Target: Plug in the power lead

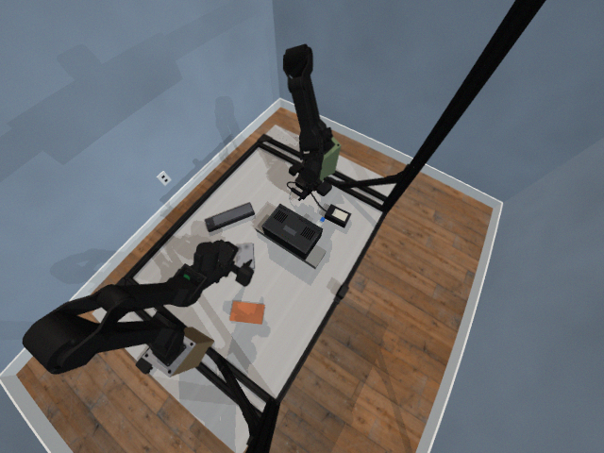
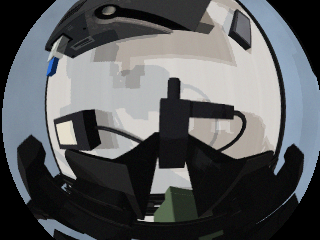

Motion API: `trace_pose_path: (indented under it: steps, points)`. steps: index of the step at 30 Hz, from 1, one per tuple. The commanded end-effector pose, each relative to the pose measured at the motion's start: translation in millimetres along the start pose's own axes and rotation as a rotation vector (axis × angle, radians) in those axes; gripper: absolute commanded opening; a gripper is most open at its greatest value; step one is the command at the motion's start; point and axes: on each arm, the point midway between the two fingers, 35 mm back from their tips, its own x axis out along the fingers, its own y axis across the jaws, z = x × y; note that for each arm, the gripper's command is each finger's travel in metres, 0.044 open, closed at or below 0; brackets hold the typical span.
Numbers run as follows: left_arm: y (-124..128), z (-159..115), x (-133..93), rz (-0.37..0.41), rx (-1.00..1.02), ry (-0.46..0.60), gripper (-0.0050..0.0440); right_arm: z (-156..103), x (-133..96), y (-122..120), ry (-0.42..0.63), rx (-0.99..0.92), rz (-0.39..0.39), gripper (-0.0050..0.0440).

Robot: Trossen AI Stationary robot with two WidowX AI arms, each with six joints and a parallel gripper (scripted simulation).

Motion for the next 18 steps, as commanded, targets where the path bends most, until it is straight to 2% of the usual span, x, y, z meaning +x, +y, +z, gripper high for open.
trace_pose_path:
  steps: [1,8,18]
  points:
    - [-0.4,-0.1,-0.2,-0.003,-0.002,-0.001,0.0400,3.9,-6.4,-0.6,-0.008,0.005,-0.003,0.0000]
    - [-0.4,-0.1,-0.2,-0.003,-0.002,-0.001,0.0400,3.0,-23.1,-5.5,-0.006,0.003,-0.006,0.0000]
    - [-0.4,-0.1,-0.2,-0.003,-0.002,-0.001,0.0400,12.2,-23.9,1.9,-0.007,-0.024,-0.006,0.0000]
